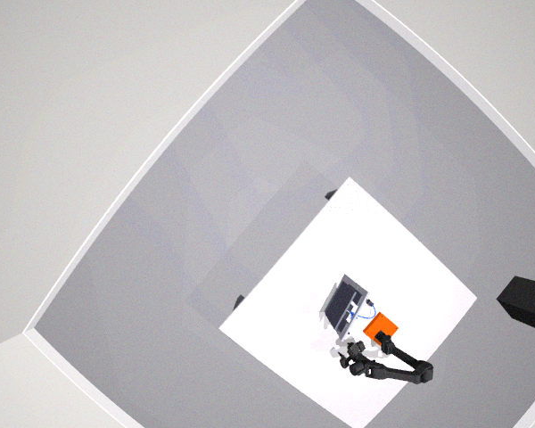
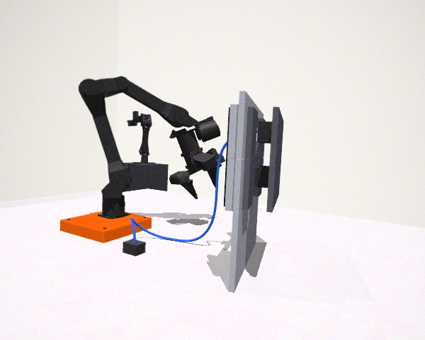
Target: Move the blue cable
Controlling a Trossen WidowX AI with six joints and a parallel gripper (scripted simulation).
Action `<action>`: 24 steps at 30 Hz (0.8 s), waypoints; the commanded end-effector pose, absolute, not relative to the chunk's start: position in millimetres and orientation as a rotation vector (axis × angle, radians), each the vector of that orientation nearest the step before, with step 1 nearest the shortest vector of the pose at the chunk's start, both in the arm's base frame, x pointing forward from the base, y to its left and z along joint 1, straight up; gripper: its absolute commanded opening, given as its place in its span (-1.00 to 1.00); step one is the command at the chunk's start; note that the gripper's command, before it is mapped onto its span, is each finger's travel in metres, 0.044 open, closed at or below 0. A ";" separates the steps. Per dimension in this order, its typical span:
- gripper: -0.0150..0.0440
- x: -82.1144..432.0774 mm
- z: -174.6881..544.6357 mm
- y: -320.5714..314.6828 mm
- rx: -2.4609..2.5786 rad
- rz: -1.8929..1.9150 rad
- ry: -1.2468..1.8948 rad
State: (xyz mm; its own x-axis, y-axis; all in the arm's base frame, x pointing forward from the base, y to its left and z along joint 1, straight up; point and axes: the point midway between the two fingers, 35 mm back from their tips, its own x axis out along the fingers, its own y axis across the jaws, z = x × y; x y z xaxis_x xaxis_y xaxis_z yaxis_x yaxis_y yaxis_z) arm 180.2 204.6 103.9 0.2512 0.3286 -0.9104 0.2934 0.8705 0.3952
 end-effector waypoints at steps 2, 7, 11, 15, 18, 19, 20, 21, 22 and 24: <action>0.69 185.9 105.9 202.5 0.530 0.071 1.310; 0.32 225.6 123.3 181.6 0.303 0.334 1.056; 0.32 253.9 141.4 156.8 0.058 0.458 0.805; 0.32 276.2 162.1 126.3 -0.233 0.494 0.551; 0.32 287.9 178.9 100.5 -0.479 0.467 0.374; 0.32 290.2 183.5 93.3 -0.548 0.452 0.330; 0.32 291.7 187.2 87.7 -0.603 0.439 0.297; 0.32 293.1 190.8 81.9 -0.659 0.424 0.265; 0.32 294.2 194.5 76.2 -0.715 0.407 0.234; 0.32 295.8 202.0 64.5 -0.831 0.368 0.176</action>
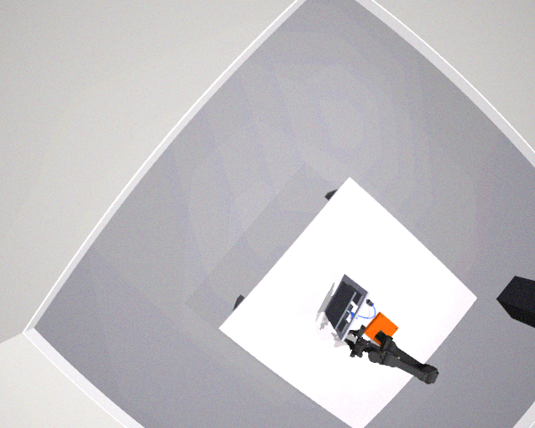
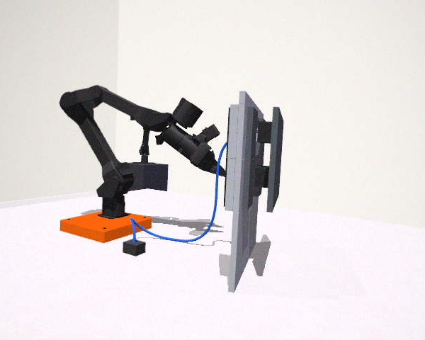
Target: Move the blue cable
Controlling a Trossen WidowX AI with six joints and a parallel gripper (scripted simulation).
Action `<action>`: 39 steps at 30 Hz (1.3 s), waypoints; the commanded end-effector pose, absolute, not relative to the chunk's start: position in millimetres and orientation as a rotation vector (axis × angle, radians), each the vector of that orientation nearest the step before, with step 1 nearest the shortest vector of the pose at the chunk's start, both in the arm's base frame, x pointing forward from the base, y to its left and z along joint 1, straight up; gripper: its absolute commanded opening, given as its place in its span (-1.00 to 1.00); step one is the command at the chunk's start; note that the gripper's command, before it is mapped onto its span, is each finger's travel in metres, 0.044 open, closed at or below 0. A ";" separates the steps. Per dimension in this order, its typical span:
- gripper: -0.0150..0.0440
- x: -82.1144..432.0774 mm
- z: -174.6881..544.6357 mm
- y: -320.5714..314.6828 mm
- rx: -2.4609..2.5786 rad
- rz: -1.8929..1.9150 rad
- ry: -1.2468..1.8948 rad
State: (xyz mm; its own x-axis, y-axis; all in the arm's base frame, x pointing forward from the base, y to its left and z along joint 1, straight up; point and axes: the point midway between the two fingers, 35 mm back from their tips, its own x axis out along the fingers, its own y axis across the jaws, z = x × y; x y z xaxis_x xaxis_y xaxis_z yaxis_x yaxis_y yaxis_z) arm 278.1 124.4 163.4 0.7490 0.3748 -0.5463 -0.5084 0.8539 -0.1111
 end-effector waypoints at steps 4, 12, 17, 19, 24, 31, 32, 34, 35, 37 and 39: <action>0.32 296.2 217.1 40.8 -1.073 0.272 0.077; 0.32 286.3 246.1 -3.5 -1.566 0.026 -0.037; 0.32 285.8 246.9 -4.7 -1.579 0.018 -0.038; 0.32 285.8 246.9 -4.7 -1.579 0.018 -0.038; 0.32 285.8 246.9 -4.7 -1.579 0.018 -0.038; 0.32 310.1 249.9 1.4 -1.579 0.016 -0.039; 0.32 317.5 250.0 3.7 -1.579 0.016 -0.040; 0.32 332.4 249.2 8.8 -1.578 0.015 -0.040; 0.32 338.2 248.5 11.0 -1.578 0.014 -0.041; 0.32 342.8 247.7 12.9 -1.578 0.014 -0.041; 0.32 343.0 247.8 12.9 -1.578 0.014 -0.041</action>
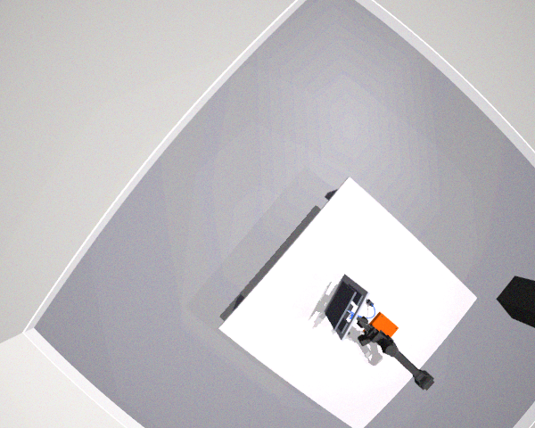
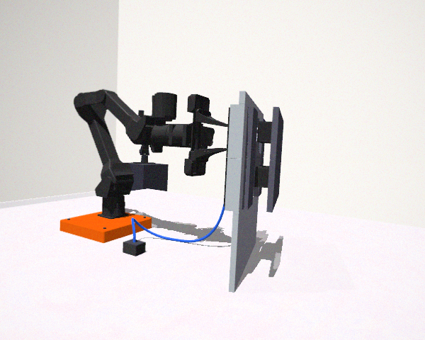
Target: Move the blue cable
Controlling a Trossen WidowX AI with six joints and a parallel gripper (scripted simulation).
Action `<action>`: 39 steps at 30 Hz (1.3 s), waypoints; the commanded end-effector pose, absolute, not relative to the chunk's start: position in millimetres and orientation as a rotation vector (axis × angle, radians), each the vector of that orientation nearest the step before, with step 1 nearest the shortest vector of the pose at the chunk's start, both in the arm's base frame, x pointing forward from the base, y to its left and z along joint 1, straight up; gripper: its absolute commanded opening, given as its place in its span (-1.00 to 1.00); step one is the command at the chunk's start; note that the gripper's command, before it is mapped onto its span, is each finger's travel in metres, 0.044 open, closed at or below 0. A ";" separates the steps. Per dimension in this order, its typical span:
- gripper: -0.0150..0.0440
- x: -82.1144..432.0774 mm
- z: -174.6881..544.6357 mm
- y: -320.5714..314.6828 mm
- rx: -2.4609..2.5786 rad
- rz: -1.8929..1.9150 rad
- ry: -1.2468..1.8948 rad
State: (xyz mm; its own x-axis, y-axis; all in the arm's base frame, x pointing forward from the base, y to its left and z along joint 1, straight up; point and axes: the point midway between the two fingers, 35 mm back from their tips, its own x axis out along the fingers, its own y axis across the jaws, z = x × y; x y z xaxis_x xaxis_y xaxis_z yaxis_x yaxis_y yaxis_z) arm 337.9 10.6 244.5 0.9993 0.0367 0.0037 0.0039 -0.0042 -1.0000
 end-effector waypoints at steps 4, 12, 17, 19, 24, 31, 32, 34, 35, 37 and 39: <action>0.32 346.3 248.3 13.8 -1.578 0.014 -0.041; 0.32 357.9 250.1 16.7 -1.577 0.013 -0.042; 0.32 365.3 250.8 18.7 -1.577 0.013 -0.042; 0.32 368.3 251.0 19.5 -1.577 0.012 -0.043; 0.32 375.7 251.2 21.7 -1.577 0.012 -0.043; 0.32 386.3 251.1 24.9 -1.577 0.011 -0.044; 0.32 387.8 251.0 25.4 -1.577 0.011 -0.044; 0.32 390.8 250.8 26.3 -1.577 0.011 -0.044; 0.32 392.3 250.7 26.8 -1.576 0.011 -0.044; 0.32 395.4 250.4 27.8 -1.576 0.011 -0.044; 0.32 398.4 250.1 28.8 -1.576 0.010 -0.044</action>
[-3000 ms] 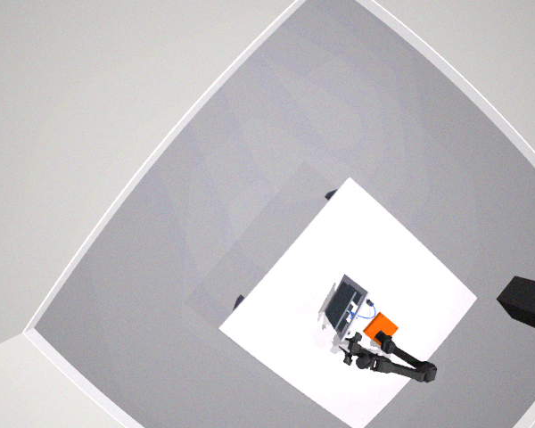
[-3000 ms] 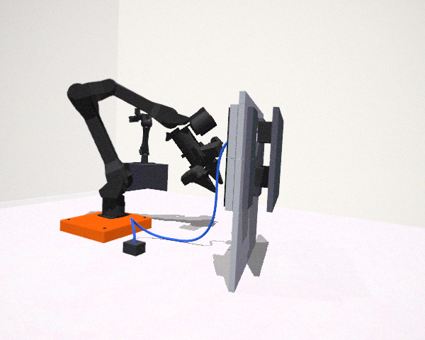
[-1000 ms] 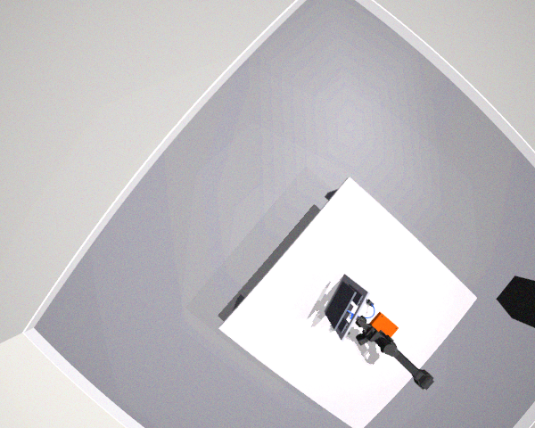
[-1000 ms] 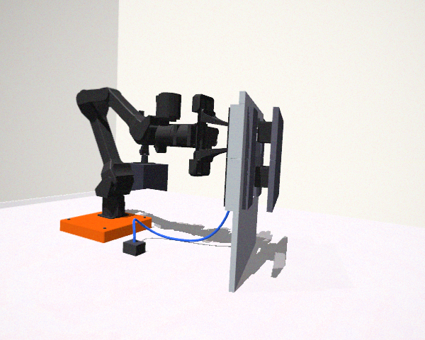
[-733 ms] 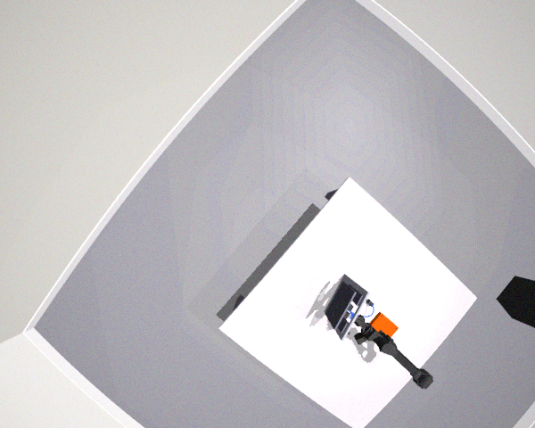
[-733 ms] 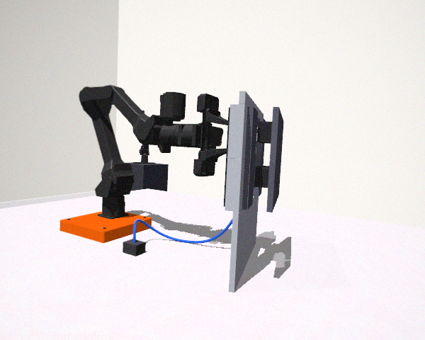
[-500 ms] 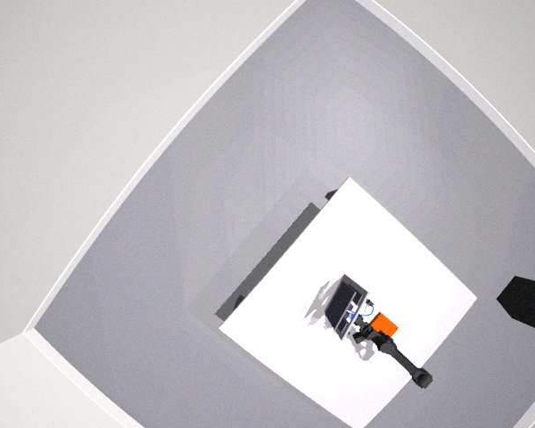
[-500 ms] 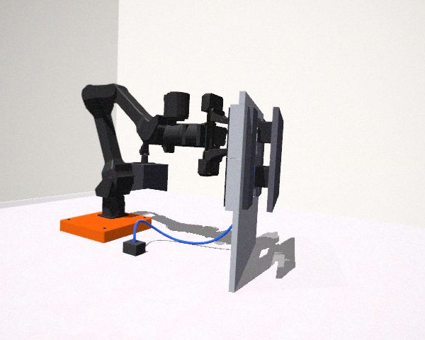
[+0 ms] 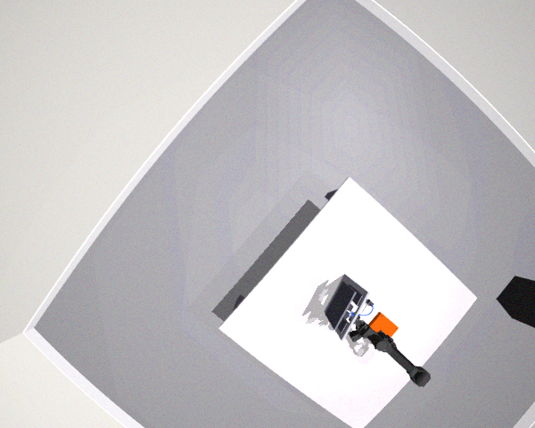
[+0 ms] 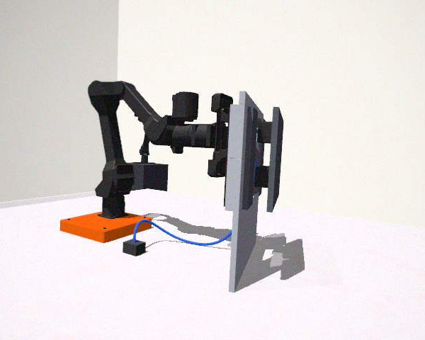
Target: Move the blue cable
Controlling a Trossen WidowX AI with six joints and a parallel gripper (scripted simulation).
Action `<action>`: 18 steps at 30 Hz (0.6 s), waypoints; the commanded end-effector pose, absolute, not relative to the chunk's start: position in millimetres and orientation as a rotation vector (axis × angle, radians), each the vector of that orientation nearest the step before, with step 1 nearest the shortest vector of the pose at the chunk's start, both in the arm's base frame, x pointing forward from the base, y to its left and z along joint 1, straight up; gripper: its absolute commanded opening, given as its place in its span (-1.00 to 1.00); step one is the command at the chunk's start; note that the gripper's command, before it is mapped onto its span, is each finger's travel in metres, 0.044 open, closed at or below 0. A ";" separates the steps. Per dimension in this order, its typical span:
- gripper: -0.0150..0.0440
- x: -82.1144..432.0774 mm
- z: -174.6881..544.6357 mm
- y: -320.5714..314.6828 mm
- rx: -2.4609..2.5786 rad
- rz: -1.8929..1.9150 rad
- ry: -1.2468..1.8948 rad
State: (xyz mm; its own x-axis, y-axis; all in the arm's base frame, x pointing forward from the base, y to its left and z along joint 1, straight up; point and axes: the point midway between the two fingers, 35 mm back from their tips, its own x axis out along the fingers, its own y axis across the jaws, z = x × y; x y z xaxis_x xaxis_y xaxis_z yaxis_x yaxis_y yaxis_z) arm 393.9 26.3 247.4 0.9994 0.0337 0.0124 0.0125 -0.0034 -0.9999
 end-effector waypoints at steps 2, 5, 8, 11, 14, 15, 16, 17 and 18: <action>0.32 401.2 249.7 29.8 -1.576 0.010 -0.045; 0.32 402.2 249.6 30.1 -1.576 0.010 -0.045; 0.27 400.5 246.7 28.5 -1.574 0.016 -0.036; 0.21 400.5 246.7 28.5 -1.574 0.016 -0.036; 0.14 400.5 246.7 28.5 -1.574 0.016 -0.036; 0.12 400.5 246.7 28.5 -1.574 0.016 -0.036; 0.09 400.5 246.7 28.5 -1.574 0.016 -0.036; 0.07 400.5 246.7 28.5 -1.574 0.016 -0.036; 0.05 400.5 246.7 28.5 -1.574 0.016 -0.036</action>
State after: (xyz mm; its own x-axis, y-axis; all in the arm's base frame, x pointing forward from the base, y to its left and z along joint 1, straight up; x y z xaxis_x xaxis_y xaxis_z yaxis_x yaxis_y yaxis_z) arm 400.7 28.6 247.0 0.9993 0.0336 0.0136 0.0137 -0.0034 -0.9999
